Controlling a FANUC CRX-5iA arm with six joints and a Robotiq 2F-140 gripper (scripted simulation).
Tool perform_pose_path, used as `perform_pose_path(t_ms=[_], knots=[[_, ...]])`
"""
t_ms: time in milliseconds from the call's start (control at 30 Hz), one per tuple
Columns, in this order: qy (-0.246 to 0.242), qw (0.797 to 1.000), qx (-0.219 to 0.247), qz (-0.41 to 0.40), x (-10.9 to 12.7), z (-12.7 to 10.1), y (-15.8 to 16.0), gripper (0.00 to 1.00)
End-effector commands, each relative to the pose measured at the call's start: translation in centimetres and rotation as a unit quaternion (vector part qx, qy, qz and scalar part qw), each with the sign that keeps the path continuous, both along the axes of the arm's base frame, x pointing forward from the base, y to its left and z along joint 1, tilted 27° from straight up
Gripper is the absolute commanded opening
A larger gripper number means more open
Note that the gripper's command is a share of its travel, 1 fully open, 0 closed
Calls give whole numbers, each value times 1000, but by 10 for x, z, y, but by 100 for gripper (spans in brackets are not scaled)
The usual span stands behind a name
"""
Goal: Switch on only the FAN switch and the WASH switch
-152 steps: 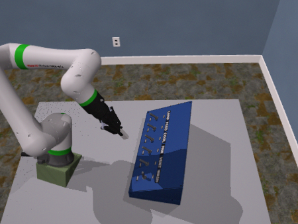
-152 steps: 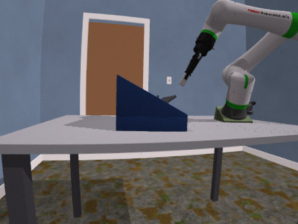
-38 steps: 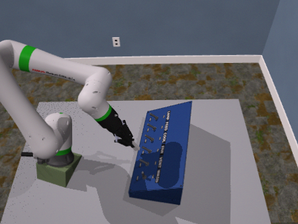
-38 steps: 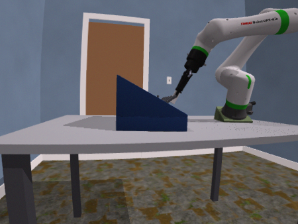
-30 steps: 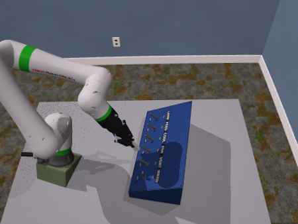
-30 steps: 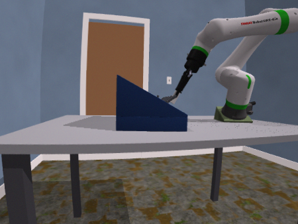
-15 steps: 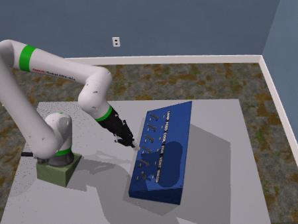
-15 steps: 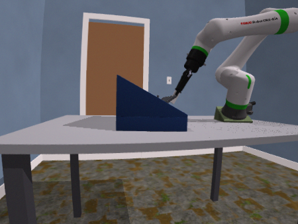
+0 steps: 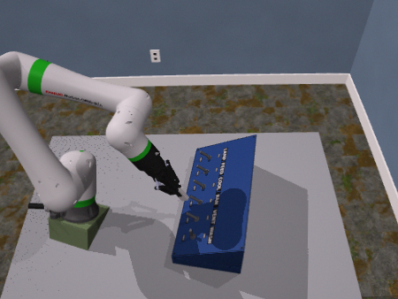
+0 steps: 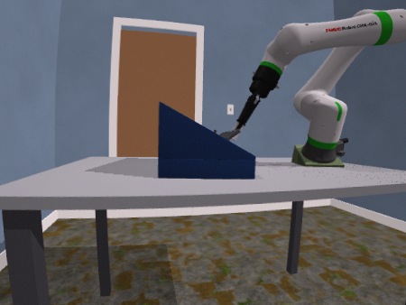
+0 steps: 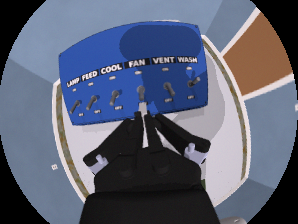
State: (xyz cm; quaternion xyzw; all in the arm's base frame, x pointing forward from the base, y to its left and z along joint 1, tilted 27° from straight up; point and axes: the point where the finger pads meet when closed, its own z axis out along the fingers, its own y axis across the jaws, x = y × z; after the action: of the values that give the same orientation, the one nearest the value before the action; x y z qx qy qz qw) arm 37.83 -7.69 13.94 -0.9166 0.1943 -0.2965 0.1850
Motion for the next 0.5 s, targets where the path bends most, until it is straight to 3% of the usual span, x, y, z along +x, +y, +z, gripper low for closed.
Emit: perform_pose_path(t_ms=[0,467], knots=[[0,1000,0,0,2,1,-1,0],[0,1000,0,0,10,6,-6,0]])
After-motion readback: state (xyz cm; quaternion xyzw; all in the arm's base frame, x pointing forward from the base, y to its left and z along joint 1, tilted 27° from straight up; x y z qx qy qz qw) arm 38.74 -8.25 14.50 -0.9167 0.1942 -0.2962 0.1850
